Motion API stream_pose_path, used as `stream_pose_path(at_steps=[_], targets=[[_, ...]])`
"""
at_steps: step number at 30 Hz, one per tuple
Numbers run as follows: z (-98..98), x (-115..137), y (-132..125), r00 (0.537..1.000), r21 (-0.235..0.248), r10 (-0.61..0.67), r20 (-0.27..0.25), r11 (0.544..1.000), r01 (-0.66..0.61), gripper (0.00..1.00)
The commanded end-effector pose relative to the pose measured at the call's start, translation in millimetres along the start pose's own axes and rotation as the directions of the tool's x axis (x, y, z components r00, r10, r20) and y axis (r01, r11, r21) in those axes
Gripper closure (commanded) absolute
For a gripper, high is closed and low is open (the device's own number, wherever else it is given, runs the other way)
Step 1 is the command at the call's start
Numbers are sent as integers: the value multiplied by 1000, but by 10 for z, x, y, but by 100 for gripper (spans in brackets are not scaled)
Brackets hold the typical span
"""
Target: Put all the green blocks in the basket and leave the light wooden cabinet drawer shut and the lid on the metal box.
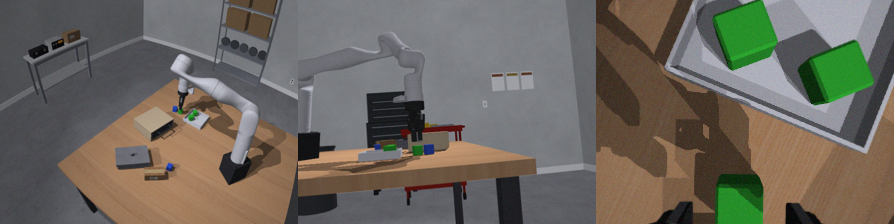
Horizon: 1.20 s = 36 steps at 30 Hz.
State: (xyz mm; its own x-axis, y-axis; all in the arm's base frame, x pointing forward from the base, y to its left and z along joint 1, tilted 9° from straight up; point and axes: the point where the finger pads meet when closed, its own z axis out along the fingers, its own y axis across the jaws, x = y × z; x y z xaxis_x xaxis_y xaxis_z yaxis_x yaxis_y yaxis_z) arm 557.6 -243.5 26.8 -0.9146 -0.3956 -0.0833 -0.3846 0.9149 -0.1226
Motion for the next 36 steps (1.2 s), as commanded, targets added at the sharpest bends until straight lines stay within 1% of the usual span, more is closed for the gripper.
stream_pose_path(at_steps=[1,13,36], targets=[[-6,-6,-5,1000,1,0,2,1000,0,37],[57,-6,-5,1000,1,0,2,1000,0,37],[344,-7,-5,1000,1,0,2,1000,0,37]])
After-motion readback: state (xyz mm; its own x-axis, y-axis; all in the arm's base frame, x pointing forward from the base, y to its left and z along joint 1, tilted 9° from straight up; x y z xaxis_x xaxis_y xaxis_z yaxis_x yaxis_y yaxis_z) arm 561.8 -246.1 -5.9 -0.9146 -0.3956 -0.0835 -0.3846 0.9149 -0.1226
